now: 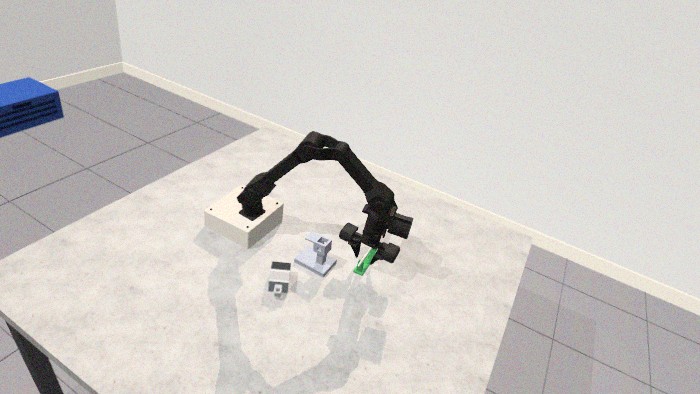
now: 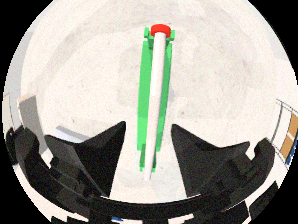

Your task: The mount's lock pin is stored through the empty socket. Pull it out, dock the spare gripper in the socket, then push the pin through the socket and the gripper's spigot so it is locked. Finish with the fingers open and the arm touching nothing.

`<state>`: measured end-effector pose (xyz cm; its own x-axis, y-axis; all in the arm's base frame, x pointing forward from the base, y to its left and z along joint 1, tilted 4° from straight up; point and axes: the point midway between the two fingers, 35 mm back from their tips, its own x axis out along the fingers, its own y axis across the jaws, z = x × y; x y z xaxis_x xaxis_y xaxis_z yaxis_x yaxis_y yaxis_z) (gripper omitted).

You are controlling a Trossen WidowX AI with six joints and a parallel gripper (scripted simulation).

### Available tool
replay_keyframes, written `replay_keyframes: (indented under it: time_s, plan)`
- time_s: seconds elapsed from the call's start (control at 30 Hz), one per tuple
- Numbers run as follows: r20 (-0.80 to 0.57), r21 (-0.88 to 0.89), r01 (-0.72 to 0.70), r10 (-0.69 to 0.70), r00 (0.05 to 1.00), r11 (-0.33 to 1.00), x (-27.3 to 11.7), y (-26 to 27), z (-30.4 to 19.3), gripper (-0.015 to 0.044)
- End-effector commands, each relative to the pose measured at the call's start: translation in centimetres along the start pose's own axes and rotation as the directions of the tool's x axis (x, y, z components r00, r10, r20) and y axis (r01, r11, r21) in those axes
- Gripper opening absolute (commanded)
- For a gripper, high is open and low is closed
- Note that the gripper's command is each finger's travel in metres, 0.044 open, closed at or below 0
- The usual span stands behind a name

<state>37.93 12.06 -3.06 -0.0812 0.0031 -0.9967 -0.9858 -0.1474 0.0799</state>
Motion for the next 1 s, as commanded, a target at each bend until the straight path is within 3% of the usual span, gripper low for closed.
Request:
replay_keyframes:
  time_s: [0.0,0.13,0.97]
  plan:
    - [0.0,0.0,0.002,-0.002,1.0,1.0,-0.3,0.0,0.0,0.0341]
    - [-0.001,0.0,-0.008,0.008,1.0,1.0,-1.3,0.2,0.1,0.044]
    - [-0.011,-0.004,-0.069,0.069,0.998,0.998,-5.2,1.6,0.2,0.044]
